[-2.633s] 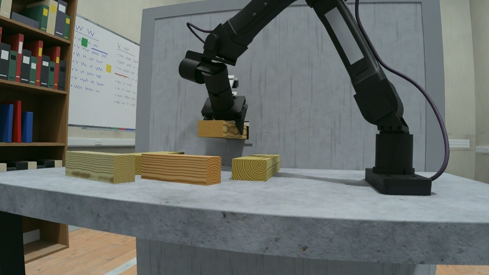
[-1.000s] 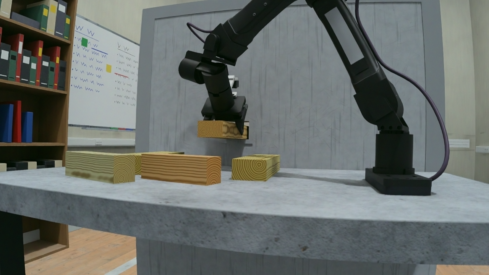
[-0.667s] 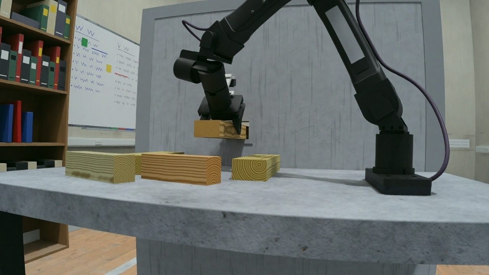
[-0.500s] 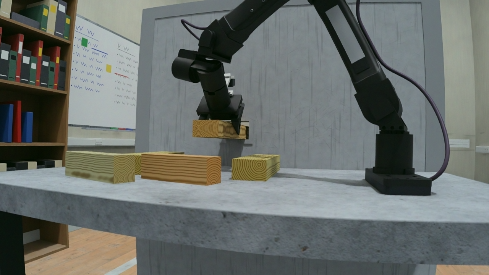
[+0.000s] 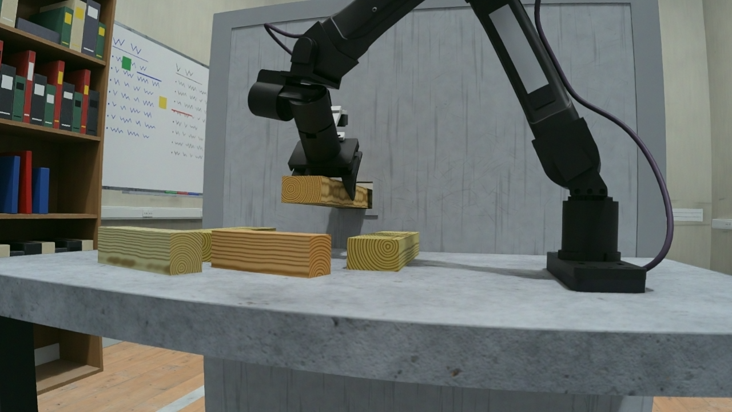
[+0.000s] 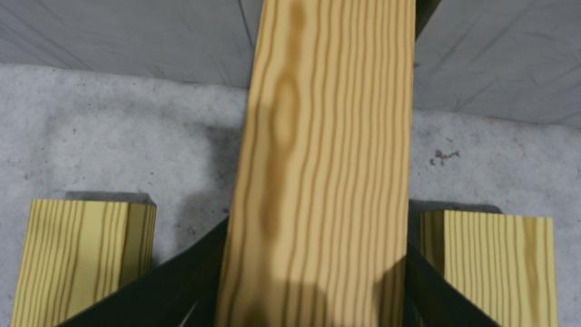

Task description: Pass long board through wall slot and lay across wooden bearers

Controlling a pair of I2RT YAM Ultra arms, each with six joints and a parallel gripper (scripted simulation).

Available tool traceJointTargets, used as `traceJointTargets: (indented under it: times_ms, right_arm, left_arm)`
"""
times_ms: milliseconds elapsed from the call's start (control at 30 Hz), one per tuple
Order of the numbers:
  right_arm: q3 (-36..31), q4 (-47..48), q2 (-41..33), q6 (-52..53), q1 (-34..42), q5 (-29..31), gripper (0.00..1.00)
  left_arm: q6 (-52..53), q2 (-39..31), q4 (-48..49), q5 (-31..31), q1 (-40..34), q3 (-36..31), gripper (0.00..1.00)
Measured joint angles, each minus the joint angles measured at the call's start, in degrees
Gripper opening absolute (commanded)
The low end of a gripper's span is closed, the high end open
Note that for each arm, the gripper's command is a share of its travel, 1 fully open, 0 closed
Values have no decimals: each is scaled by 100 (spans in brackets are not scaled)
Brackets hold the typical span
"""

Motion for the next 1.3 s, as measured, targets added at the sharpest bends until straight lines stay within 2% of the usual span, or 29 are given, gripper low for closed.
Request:
traceJointTargets:
  times_ms: [1300]
  right_arm:
    - [0, 0, 0, 0, 0, 0, 75]
  left_arm:
    - [1276, -37, -911, 188, 831, -17, 0]
